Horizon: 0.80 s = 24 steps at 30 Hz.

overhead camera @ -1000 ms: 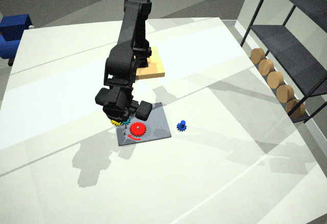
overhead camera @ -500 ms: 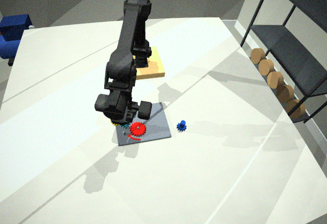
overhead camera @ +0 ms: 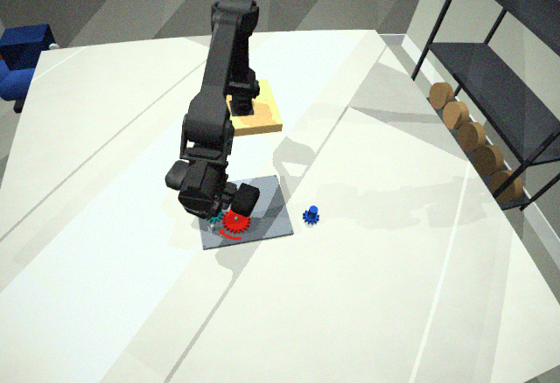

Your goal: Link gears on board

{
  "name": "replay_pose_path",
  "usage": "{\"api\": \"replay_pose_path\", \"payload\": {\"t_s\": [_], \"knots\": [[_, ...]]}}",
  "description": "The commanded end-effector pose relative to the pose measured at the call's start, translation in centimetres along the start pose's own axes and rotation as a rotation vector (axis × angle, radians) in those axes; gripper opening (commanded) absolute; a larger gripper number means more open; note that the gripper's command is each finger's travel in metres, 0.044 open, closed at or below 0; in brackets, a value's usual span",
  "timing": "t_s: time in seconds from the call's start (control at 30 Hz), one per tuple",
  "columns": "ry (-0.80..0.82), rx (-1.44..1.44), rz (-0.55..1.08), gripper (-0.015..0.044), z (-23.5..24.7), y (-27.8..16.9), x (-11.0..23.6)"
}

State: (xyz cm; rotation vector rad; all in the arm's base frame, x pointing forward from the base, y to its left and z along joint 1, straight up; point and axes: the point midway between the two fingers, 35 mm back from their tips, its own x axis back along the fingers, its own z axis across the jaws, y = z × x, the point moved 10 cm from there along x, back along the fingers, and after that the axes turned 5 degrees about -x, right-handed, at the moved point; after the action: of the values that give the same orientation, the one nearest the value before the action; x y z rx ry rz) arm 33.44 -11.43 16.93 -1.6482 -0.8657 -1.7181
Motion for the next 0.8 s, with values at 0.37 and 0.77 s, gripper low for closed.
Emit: {"api": "replay_pose_path", "payload": {"t_s": [0.37,0.77], "knots": [[-0.003,-0.201,0.013,0.0,-0.1,-0.1,-1.7],[-0.001,0.063,0.013,0.0,0.0,-0.2,-0.5]]}}
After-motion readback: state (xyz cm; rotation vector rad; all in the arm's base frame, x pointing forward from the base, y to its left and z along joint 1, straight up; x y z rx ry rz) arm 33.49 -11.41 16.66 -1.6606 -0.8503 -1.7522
